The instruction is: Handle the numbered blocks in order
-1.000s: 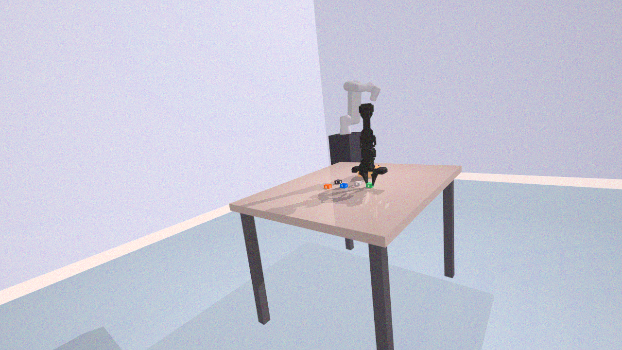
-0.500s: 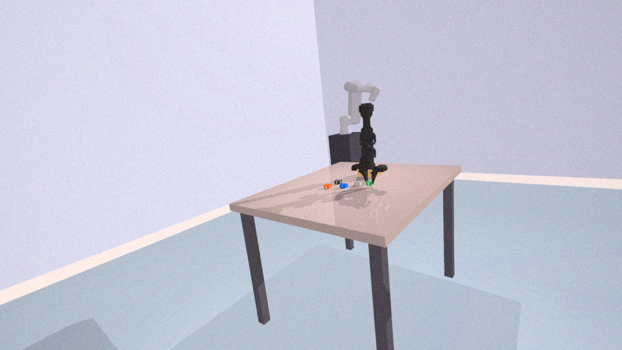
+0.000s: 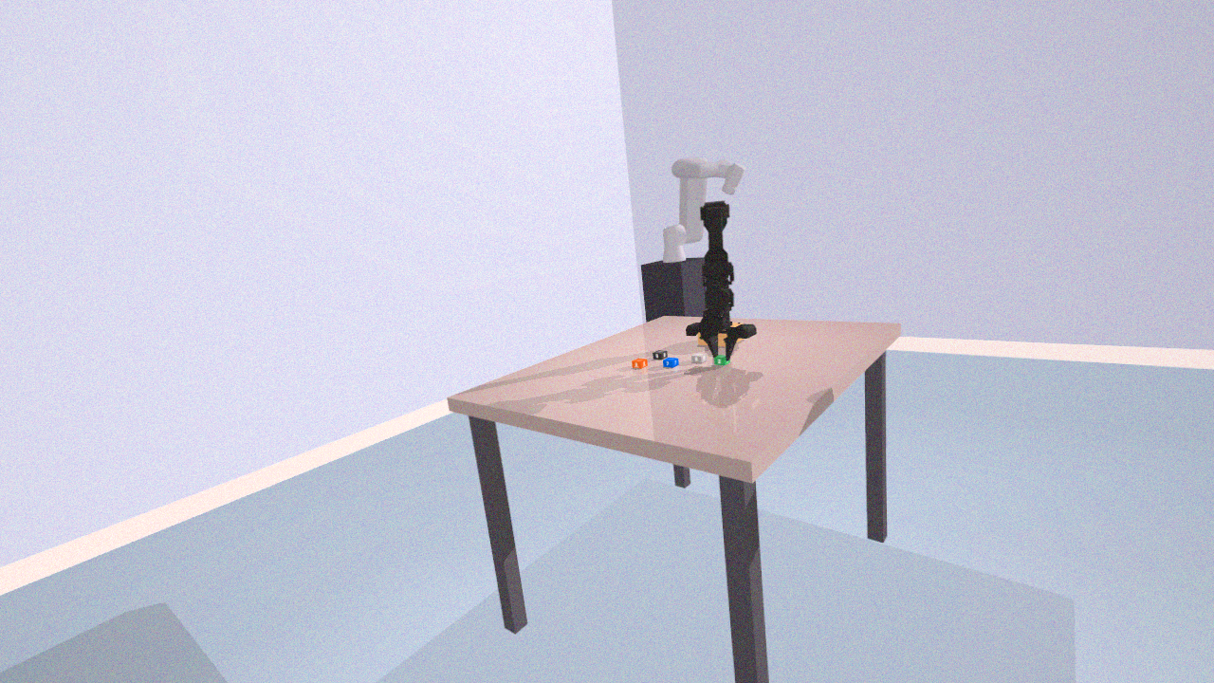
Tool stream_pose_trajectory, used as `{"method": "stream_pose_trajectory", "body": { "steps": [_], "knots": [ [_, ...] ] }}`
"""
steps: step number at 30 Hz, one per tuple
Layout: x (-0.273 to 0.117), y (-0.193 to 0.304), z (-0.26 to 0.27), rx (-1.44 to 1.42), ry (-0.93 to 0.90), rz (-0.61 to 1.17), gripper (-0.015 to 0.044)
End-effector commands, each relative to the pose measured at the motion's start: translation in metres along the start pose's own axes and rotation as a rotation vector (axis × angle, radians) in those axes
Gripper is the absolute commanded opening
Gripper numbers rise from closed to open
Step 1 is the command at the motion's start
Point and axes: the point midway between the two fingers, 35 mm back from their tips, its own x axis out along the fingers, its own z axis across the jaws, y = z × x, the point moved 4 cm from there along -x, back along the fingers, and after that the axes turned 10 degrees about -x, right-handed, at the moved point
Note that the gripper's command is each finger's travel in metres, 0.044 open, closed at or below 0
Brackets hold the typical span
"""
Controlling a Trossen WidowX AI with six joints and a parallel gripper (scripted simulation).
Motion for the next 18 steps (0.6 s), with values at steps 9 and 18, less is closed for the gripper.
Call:
{"method": "stream_pose_trajectory", "body": {
  "steps": [9, 18],
  "knots": [
    [0.0068, 0.0024, -0.0008, 0.005, 0.004, 0.012, 0.0120],
    [0.0068, 0.0024, -0.0008, 0.005, 0.004, 0.012, 0.0330]
  ]
}}
